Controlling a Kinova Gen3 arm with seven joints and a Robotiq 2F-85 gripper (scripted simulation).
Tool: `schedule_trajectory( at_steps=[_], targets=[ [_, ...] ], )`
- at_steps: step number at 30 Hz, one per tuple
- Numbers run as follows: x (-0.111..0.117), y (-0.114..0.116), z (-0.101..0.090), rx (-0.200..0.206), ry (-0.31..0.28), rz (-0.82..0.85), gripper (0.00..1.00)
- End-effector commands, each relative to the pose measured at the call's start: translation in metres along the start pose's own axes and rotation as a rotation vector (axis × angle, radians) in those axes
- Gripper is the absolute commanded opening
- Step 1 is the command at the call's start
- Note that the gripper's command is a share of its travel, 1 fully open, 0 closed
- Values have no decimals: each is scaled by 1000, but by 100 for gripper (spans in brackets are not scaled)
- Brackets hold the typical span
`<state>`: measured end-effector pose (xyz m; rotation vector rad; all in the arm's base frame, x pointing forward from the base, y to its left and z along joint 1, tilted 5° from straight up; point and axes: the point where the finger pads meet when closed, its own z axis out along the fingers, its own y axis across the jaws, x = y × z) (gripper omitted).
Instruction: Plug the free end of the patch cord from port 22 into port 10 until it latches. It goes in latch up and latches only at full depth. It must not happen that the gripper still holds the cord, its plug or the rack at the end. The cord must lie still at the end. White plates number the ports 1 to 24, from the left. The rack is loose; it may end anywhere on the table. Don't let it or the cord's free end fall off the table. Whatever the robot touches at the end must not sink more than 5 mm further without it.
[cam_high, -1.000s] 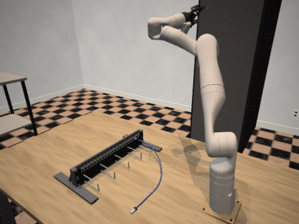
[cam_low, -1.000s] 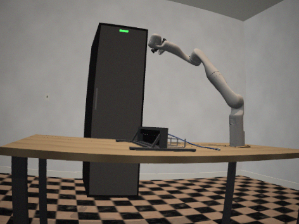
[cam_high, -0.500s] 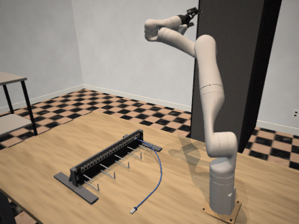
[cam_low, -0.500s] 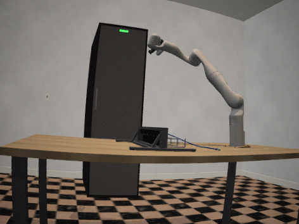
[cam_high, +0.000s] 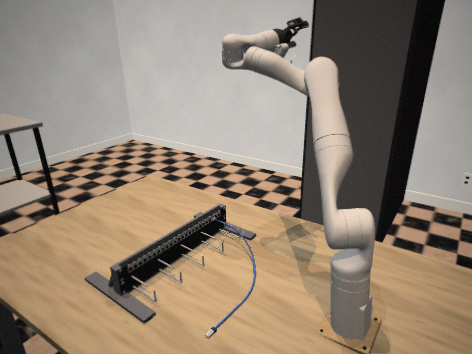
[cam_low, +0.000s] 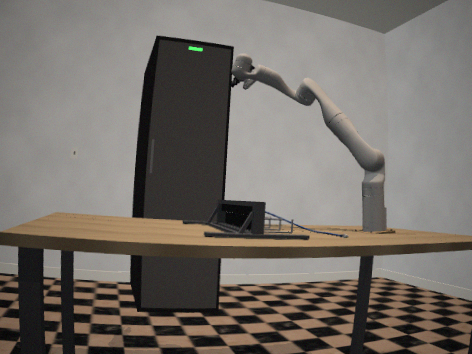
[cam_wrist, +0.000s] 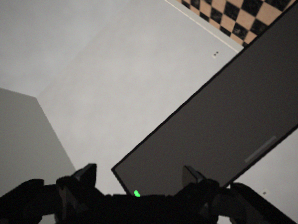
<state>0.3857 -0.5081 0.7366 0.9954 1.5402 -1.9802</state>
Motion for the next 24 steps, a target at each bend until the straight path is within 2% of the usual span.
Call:
schedule_trajectory(
  at_steps=[1,2,10,11,17,18,24],
  targets=[
    [-2,5,-4,-15,-6,10,100],
    [-5,21,-15,-51,-21,6,100],
    [-5,19,-14,-49,-18,12,100],
    [-7,35,-27,-86,-32,8,100],
    [-7,33,-26,-85,-29,14,100],
    [-8,49,-39,-122,-43,9,100],
    [-9,47,-38,-120,-40,15,100]
  ],
)
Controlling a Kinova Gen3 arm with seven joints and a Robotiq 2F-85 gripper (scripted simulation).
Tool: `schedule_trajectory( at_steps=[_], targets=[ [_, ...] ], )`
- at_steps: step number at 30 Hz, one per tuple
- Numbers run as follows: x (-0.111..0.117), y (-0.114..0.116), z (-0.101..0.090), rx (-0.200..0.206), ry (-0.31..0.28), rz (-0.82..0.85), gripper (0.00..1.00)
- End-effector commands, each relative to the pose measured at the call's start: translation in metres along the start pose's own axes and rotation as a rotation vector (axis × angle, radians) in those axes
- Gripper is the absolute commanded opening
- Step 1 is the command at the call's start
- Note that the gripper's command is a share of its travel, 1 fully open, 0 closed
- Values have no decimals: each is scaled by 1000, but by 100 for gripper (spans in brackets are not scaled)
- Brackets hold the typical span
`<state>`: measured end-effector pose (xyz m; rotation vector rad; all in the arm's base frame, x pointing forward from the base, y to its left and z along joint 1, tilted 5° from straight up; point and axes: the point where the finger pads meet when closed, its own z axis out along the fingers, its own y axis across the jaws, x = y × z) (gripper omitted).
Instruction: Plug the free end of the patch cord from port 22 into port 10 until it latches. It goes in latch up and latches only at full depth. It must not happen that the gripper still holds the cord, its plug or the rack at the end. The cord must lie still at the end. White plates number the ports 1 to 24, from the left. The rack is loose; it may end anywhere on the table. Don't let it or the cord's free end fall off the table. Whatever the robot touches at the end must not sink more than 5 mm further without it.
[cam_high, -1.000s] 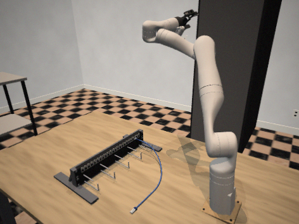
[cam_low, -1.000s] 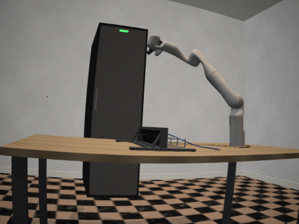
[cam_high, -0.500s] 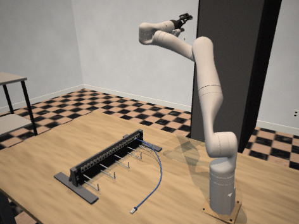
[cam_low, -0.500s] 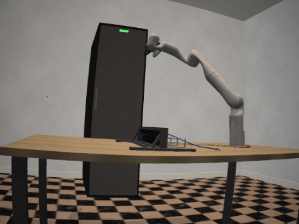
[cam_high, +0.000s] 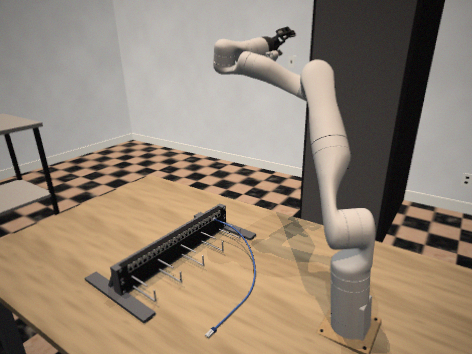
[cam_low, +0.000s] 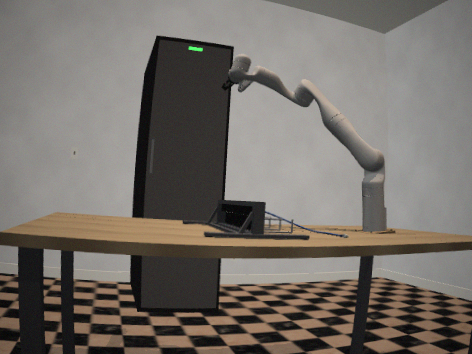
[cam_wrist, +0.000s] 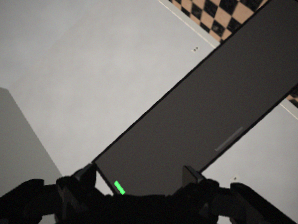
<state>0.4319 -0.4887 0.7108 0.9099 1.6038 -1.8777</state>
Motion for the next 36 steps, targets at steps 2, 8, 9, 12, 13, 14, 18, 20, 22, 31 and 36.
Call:
schedule_trajectory(
  at_steps=[2,8,9,12,13,14,18,20,22,31,36],
  targets=[
    [0,3,-3,-10,-1,9,100],
    [-2,19,-14,-47,-11,10,100],
    [-2,19,-14,-47,-10,11,100],
    [-3,36,-26,-86,-22,7,100],
    [-3,36,-26,-86,-22,7,100],
    [-3,35,-26,-85,-21,9,100],
    [-3,34,-25,-84,-19,13,100],
    [-3,34,-25,-84,-19,13,100],
    [-3,51,-39,-123,-29,8,100],
    [-3,66,-51,-161,-35,13,100],
    [-4,65,-50,-160,-34,16,100]
  ],
)
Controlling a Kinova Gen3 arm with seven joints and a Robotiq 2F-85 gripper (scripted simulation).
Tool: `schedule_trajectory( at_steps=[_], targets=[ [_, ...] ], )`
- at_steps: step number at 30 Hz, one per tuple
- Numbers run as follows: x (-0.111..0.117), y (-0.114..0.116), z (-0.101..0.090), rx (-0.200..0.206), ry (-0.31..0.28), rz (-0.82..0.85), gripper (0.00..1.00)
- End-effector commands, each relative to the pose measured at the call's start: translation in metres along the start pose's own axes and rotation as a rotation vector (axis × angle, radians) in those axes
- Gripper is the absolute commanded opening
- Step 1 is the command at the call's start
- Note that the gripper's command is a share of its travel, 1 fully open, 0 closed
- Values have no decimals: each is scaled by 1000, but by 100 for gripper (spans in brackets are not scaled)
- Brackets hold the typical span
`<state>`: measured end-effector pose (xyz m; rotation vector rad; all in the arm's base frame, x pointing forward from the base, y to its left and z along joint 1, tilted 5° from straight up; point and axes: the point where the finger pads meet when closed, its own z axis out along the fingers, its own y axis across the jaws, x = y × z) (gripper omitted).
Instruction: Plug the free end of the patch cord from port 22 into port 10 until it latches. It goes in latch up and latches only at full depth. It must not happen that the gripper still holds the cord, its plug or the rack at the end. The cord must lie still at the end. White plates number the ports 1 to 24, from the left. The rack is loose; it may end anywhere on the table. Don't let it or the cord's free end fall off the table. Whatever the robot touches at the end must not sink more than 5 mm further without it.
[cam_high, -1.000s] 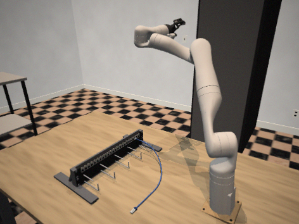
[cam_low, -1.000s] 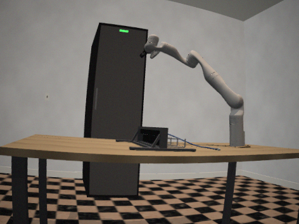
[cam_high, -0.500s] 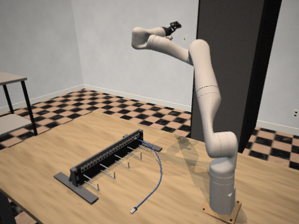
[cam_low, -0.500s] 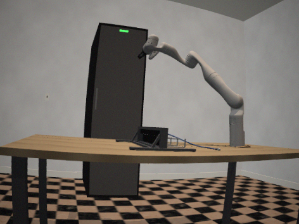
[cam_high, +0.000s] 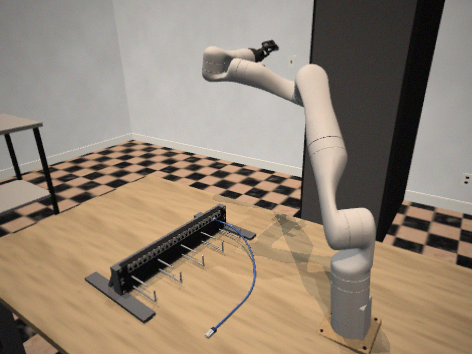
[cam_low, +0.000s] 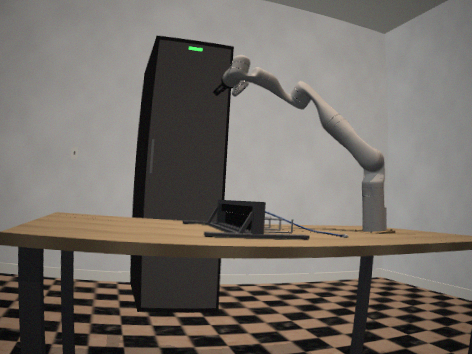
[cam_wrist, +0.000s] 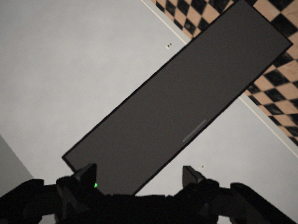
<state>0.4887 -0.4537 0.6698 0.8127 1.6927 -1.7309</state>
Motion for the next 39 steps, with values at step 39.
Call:
schedule_trajectory(
  at_steps=[39],
  targets=[
    [9,87,-63,-204,-15,15,100]
  ],
)
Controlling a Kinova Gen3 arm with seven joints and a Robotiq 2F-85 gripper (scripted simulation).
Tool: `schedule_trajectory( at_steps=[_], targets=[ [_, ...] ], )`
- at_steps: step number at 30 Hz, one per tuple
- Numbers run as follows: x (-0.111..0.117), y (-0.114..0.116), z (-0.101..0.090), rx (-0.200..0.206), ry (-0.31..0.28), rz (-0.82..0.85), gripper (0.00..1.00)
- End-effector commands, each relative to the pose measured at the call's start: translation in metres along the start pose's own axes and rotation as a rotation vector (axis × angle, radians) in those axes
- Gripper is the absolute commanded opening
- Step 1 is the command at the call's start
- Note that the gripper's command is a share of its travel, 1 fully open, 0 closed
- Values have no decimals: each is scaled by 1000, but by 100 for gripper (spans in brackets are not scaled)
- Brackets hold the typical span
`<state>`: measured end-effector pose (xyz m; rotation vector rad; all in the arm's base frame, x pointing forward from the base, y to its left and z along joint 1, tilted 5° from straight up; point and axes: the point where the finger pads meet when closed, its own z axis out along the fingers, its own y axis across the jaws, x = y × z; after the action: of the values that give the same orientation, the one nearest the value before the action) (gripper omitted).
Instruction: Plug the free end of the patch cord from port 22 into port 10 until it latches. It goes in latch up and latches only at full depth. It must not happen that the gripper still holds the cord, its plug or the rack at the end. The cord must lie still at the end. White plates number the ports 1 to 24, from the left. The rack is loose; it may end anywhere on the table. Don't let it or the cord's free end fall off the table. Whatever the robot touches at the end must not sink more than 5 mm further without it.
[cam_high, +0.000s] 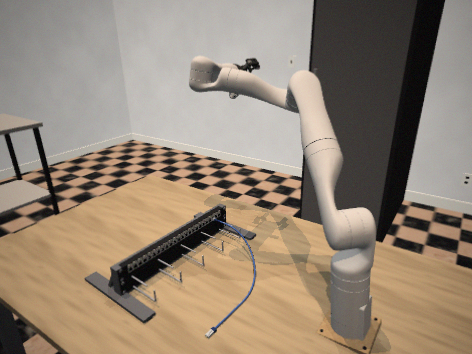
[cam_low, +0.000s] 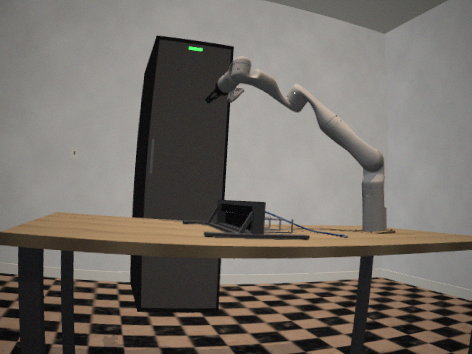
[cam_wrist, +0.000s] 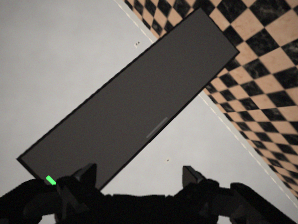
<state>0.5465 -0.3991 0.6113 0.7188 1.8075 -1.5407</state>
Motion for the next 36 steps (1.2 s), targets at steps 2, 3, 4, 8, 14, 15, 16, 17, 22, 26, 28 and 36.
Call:
schedule_trajectory(
  at_steps=[2,3,4,8,14,15,16,17,22,26,28,36],
  targets=[
    [0,7,-5,-16,-1,10,100],
    [0,7,-5,-16,-1,10,100],
    [5,27,-16,-56,0,5,100],
    [4,25,-15,-55,0,12,100],
    [10,45,-27,-95,3,7,100],
    [10,45,-27,-95,3,7,100],
    [10,45,-27,-95,3,7,100],
    [8,44,-26,-95,3,12,100],
    [15,62,-38,-134,7,10,100],
    [13,60,-38,-133,7,17,100],
    [13,60,-38,-133,7,17,100],
    [18,78,-50,-172,13,20,100]
  ],
)
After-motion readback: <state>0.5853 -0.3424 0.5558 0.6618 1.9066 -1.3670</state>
